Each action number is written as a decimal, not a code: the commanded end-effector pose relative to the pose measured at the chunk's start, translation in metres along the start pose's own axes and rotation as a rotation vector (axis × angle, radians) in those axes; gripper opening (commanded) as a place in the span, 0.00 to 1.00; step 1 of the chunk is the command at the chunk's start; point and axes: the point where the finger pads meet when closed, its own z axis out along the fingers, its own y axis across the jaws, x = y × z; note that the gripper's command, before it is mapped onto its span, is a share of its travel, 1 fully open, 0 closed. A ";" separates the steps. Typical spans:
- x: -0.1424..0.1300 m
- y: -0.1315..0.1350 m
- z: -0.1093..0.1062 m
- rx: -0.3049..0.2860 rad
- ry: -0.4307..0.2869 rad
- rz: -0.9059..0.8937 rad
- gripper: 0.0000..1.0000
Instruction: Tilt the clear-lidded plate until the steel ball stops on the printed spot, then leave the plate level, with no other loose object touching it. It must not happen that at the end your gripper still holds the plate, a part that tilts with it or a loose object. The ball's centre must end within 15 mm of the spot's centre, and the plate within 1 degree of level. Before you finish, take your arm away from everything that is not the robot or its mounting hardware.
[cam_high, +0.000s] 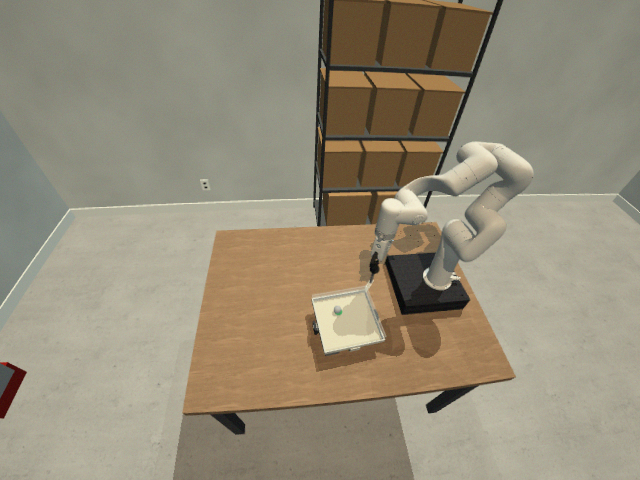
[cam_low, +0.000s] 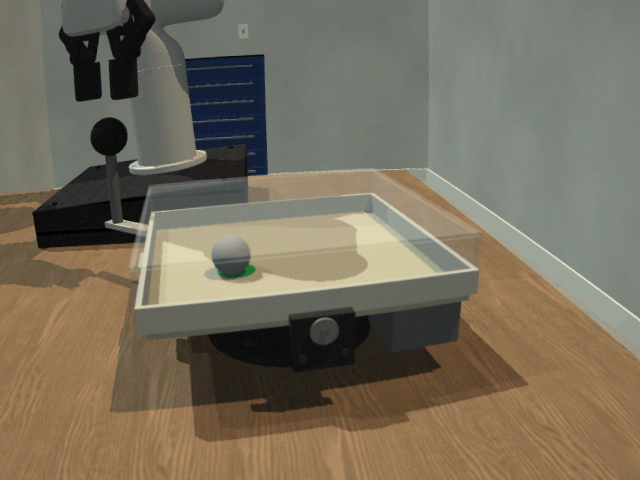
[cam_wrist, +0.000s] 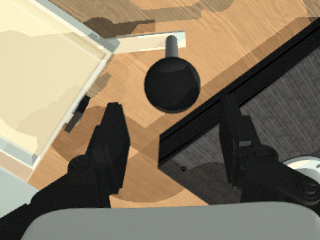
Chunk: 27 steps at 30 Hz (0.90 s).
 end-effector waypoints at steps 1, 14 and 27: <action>0.001 -0.001 -0.002 0.002 0.002 0.000 0.61; 0.001 -0.001 -0.002 0.002 0.002 0.000 1.00; 0.001 -0.001 -0.002 0.002 0.002 0.000 1.00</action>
